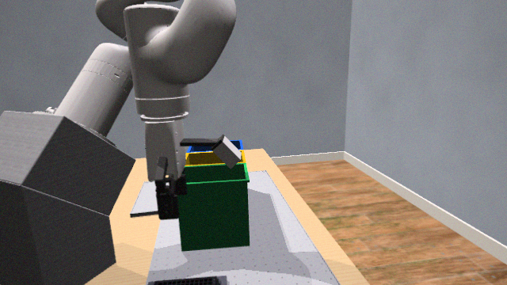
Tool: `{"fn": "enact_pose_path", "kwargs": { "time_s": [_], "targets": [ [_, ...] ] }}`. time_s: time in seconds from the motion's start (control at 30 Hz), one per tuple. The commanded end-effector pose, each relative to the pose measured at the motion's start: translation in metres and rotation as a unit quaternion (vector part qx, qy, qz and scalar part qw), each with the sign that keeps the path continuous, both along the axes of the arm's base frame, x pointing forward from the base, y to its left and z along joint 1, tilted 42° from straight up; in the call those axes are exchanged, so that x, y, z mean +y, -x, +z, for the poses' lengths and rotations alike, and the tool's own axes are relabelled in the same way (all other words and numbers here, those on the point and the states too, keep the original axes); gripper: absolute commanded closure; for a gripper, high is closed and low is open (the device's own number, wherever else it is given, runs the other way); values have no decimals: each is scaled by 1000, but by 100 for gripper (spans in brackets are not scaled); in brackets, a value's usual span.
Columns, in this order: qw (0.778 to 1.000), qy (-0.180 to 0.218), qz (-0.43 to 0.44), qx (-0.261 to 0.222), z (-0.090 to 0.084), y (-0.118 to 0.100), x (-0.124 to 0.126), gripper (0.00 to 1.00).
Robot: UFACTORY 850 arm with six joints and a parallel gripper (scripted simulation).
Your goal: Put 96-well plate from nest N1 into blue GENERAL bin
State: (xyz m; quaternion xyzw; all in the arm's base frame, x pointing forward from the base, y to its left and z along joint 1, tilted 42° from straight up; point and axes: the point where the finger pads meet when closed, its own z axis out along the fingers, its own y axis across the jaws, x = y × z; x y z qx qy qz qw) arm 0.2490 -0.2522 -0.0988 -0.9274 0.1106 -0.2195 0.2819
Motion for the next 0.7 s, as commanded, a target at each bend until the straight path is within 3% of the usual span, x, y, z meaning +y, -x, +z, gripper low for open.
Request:
{"fn": "enact_pose_path", "kwargs": {
  "time_s": [0.0, 0.67],
  "targets": [
    [1000, 1, 0, 0, -3, -2, 1, 0],
    [1000, 1, 0, 0, -25, -16, 15, 0]
  ]
}}
